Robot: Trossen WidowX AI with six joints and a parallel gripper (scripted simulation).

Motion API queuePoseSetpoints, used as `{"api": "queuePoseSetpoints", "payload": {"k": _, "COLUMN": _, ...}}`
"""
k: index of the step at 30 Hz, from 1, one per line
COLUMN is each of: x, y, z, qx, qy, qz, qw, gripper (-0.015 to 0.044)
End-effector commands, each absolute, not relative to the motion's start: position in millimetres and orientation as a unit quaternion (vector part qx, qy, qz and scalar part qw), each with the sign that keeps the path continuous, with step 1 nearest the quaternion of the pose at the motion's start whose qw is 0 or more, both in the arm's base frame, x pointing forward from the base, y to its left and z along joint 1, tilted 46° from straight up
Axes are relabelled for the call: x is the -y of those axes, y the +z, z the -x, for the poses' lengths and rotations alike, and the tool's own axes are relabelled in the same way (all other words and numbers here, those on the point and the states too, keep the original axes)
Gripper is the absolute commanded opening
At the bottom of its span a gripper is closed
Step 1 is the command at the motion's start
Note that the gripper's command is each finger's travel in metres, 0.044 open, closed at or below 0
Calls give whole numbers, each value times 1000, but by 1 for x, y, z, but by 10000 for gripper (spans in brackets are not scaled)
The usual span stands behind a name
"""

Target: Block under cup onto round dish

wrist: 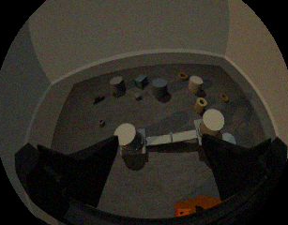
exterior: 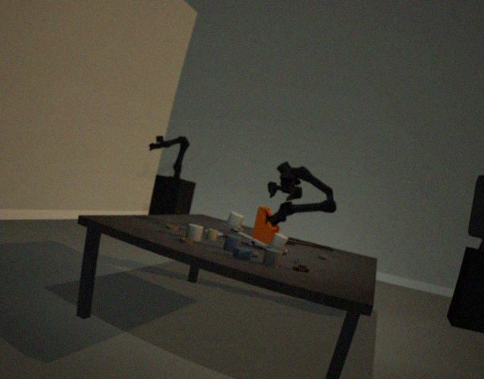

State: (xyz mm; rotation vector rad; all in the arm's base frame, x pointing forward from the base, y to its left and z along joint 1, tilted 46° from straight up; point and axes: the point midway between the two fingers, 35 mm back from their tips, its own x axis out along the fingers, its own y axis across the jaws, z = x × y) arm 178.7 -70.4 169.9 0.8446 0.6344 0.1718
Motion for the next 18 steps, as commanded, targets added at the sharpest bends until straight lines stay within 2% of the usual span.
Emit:
{"api": "queuePoseSetpoints", "payload": {"k": 1, "x": 83, "y": 144, "z": -176, "qx": -331, "qy": 96, "qz": -386, "qw": 856, "gripper": 440}}
{"api": "queuePoseSetpoints", "payload": {"k": 5, "x": 91, "y": 122, "z": -172, "qx": -352, "qy": 118, "qz": -373, "qw": 850, "gripper": 440}}
{"api": "queuePoseSetpoints", "payload": {"k": 18, "x": 85, "y": 124, "z": -190, "qx": -405, "qy": 182, "qz": -288, "qw": 848, "gripper": 440}}
